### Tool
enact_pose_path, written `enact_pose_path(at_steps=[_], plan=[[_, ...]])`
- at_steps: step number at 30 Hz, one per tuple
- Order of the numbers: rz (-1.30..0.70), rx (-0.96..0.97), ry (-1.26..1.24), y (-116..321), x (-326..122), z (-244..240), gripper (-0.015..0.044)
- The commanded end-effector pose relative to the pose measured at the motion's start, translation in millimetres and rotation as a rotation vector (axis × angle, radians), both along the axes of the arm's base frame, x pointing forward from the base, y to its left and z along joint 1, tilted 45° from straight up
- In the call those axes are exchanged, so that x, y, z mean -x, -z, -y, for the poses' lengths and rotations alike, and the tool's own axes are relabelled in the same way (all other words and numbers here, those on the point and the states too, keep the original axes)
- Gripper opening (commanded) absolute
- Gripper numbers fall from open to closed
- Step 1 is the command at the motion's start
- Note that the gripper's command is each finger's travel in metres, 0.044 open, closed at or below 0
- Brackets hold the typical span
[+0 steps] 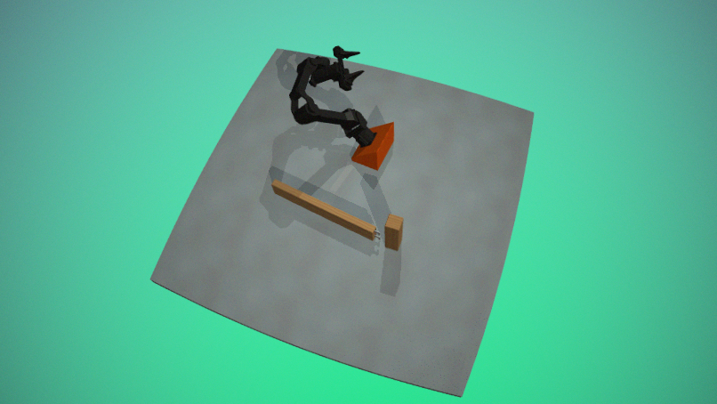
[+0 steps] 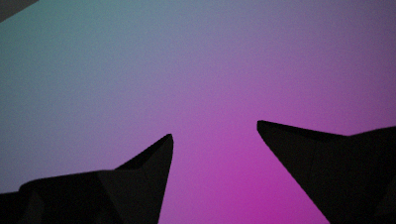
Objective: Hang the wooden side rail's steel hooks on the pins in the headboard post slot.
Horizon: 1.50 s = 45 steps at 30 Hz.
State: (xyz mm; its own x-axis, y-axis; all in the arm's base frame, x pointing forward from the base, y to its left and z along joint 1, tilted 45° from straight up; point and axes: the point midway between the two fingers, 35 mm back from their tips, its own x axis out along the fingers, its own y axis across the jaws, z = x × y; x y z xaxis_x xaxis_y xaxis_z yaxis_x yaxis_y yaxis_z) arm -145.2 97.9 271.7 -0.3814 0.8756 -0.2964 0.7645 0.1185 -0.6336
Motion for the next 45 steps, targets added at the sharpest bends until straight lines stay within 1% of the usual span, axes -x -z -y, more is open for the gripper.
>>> enact_pose_path(at_steps=[1,2,6,16,25,35,45], plan=[[-0.001,0.001,-0.002,0,0,0,0.0426],[-0.003,0.003,-0.009,0,1,2,0.0440],[-0.024,0.028,-0.084,2,12,16,0.0440],[-0.092,0.138,-0.354,6,41,76,0.0440],[-0.129,0.247,-0.568,9,49,133,0.0440],[-0.143,0.383,-0.806,11,39,199,0.0440],[-0.118,0.552,-1.071,12,2,270,0.0440]])
